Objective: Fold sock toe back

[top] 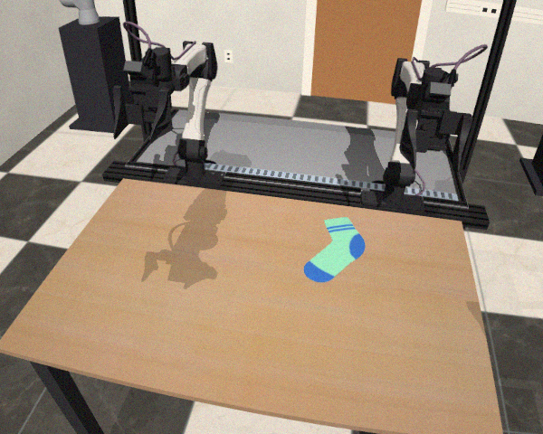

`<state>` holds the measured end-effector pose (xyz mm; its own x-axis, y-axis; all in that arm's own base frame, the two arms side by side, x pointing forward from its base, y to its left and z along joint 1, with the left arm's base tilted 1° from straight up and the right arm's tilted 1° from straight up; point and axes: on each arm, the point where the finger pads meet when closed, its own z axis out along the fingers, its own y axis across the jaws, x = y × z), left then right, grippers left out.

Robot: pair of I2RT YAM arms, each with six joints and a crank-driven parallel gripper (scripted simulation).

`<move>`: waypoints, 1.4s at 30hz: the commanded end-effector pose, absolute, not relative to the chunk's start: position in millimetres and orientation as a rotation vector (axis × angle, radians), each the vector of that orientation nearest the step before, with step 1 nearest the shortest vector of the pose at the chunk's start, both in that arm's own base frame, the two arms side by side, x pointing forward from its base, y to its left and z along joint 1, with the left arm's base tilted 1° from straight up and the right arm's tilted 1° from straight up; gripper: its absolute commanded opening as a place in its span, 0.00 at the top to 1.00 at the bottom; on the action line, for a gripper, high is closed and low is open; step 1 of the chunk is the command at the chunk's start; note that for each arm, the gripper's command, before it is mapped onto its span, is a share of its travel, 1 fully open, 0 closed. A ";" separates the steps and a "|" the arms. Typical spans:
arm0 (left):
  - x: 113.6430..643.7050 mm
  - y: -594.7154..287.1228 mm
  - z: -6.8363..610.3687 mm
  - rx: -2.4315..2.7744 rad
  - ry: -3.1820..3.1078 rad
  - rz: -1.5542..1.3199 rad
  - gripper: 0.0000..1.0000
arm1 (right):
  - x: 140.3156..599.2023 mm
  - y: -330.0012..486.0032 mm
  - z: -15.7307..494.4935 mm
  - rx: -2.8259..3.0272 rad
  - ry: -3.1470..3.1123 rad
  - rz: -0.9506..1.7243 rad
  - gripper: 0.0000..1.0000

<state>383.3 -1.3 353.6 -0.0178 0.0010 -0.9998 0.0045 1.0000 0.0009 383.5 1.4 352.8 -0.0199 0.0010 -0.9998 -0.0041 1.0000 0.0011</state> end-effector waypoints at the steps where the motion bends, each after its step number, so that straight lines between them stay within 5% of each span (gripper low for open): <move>1: 382.5 0.0 360.5 0.000 1.571 0.000 0.00 | 382.5 0.0 360.5 0.000 1.571 0.000 0.00; 18: 382.5 0.0 360.5 0.000 1.571 0.000 0.00 | 382.5 0.0 360.5 0.000 1.571 0.000 0.00; 19: 386.8 -8.0 328.1 0.027 1.659 -0.015 0.66 | 382.5 0.0 360.5 0.000 1.571 0.000 0.00; 42: 366.8 -99.8 247.9 0.349 2.008 -0.107 0.66 | 382.5 0.0 361.0 0.000 1.569 0.000 0.00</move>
